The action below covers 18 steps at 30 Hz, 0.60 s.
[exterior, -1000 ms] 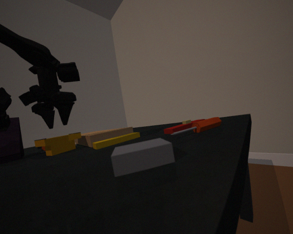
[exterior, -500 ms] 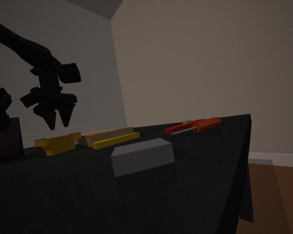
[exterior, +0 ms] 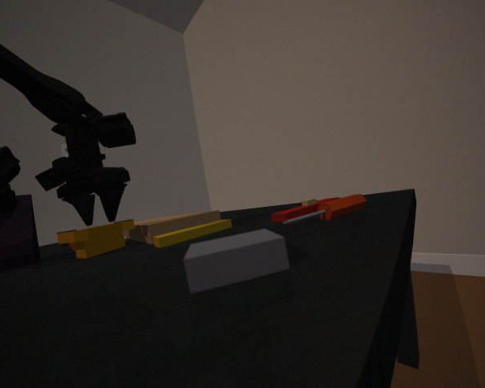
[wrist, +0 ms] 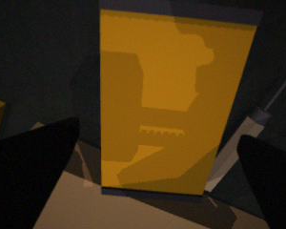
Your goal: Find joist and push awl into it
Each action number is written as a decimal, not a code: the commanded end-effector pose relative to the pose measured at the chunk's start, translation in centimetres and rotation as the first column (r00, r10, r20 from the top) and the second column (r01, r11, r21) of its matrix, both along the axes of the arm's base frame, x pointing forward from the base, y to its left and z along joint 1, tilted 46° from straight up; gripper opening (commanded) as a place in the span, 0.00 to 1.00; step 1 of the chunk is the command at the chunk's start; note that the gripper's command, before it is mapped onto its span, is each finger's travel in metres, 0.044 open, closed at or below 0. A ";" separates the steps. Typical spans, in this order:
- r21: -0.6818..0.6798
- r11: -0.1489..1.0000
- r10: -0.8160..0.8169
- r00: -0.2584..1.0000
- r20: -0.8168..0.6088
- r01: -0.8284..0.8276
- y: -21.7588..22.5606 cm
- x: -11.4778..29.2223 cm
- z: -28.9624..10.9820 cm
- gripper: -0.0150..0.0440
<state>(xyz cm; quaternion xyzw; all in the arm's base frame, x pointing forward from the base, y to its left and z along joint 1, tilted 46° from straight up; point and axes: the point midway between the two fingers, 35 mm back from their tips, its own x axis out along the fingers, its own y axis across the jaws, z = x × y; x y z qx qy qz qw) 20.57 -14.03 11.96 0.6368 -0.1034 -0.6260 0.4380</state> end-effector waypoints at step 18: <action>-0.002 1.000 0.006 1.000 -0.004 -0.006 -1.5 0.1 -1.6 0.83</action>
